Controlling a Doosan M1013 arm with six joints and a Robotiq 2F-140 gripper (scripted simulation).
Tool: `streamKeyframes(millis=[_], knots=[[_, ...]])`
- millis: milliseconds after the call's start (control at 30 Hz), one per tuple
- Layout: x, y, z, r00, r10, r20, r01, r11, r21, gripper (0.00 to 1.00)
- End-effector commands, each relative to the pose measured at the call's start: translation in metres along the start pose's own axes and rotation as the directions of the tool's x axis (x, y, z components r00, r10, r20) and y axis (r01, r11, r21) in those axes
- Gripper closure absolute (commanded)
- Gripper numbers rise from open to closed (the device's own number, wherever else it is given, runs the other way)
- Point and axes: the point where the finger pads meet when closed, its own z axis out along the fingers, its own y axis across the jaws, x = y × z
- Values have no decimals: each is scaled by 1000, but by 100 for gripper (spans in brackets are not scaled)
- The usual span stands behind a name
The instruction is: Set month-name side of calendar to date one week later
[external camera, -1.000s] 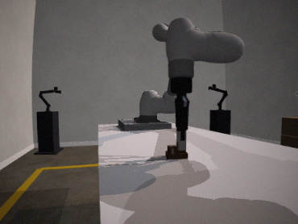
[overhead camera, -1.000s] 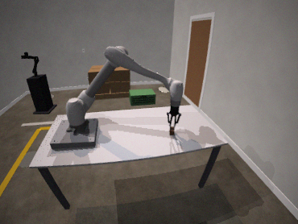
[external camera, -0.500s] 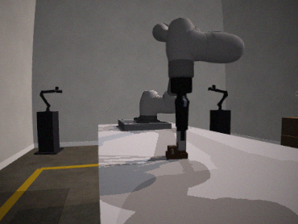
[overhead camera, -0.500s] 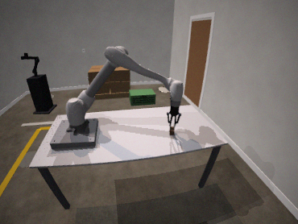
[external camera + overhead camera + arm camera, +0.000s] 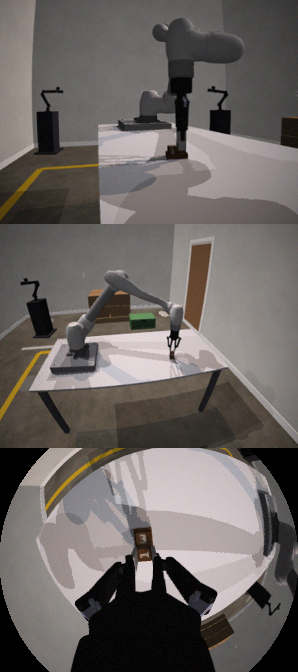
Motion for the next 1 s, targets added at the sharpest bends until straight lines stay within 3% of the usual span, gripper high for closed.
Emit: streamKeyframes(millis=[0, 967], knots=[[0, 0, 0, 1000, 0, 0, 0, 1000, 0, 76], [0, 0, 9, 1000, 0, 0, 0, 1000, 0, 76]])
